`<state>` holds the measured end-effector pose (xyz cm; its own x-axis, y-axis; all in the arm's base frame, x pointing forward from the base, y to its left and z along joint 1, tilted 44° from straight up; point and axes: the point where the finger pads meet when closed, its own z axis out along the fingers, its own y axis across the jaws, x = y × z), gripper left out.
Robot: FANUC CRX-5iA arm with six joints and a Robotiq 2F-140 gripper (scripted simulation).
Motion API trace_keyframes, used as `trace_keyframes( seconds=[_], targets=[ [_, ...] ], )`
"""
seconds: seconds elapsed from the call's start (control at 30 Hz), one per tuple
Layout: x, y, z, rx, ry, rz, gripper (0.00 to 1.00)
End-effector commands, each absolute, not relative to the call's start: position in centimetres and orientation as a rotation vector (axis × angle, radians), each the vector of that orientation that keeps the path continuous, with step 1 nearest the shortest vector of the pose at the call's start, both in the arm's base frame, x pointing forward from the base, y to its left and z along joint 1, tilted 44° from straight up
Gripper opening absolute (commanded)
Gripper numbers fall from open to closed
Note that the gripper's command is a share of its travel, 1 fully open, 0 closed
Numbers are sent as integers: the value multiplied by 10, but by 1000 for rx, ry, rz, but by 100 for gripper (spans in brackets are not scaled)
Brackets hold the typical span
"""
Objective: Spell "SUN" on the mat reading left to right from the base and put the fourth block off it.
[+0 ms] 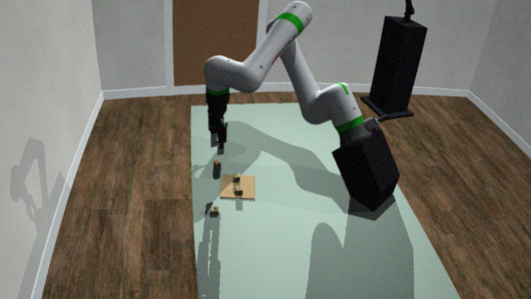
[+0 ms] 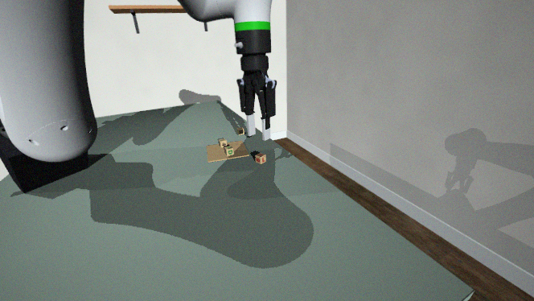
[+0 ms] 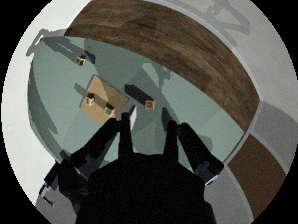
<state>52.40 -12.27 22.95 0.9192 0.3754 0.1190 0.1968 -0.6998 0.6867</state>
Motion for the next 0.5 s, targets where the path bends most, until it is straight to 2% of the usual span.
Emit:
trace_keyframes(
  seconds=[0.0, 0.47],
  targets=[
    [524, -123, 230, 2361, 405, 326, 37],
    [527, -127, 225, 2361, 405, 325, 37]
  ],
)
